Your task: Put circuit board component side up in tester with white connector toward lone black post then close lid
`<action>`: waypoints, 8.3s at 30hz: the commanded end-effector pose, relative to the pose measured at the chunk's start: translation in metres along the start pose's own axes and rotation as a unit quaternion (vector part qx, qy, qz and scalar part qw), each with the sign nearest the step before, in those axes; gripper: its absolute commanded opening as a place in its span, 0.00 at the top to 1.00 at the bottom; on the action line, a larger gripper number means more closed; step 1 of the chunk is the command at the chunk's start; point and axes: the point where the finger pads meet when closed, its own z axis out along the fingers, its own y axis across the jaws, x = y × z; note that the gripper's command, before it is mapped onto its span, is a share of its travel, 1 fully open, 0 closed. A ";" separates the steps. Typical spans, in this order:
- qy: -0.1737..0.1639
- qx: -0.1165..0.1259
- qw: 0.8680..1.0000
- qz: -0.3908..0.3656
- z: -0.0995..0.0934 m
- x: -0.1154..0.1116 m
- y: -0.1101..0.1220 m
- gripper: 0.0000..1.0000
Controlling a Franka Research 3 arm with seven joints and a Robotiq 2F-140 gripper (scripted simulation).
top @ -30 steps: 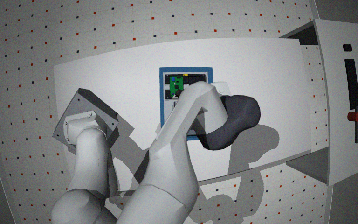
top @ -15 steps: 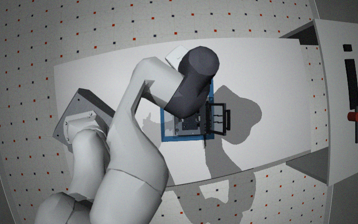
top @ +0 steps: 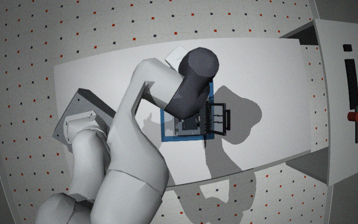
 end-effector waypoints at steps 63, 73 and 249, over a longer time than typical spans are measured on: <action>0.002 -0.002 1.000 -0.008 0.000 0.001 0.001 0.42; 0.002 -0.002 1.000 -0.008 0.000 0.002 0.002 0.42; 0.002 -0.002 1.000 -0.008 0.239 0.002 0.003 0.42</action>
